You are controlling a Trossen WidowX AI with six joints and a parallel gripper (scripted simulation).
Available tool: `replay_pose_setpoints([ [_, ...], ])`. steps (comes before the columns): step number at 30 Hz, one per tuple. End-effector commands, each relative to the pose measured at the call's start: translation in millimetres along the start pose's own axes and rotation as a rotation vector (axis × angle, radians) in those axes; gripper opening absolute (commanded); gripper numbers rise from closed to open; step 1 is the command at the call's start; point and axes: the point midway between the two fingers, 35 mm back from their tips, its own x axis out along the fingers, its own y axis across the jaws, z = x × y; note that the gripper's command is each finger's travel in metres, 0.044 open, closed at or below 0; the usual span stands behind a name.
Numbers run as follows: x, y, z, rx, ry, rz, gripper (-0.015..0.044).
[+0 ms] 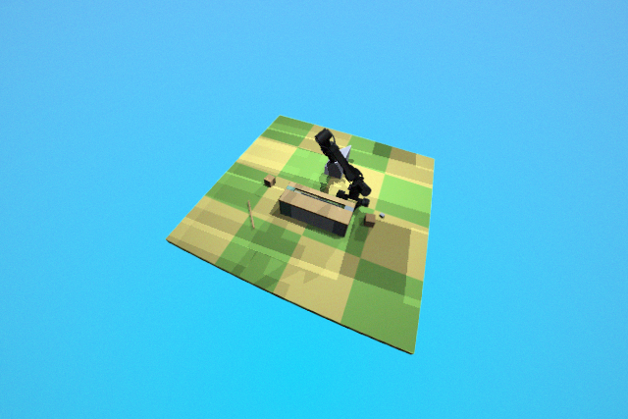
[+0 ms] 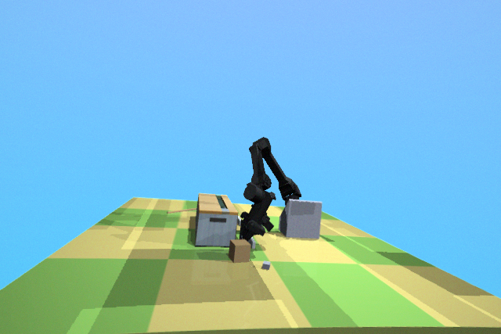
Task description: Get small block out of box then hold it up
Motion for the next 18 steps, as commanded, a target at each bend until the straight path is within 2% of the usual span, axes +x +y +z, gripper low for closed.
replay_pose_setpoints([
  [1, 0.5, 0.5, 0.0, -0.006, 0.003, 0.003, 0.0127],
  [2, 0.5, 0.5, 0.0, -0.006, 0.003, 0.003, 0.0101],
  [5, 0.5, 0.5, 0.0, -0.006, 0.003, 0.003, 0.0081],
  [8, -7.3, -0.4, -4.3, -0.005, 0.002, 0.001, 0.0003],
  [18, -57.0, -1.0, -25.2, 0.000, 0.000, -0.002, 0.0000],
])
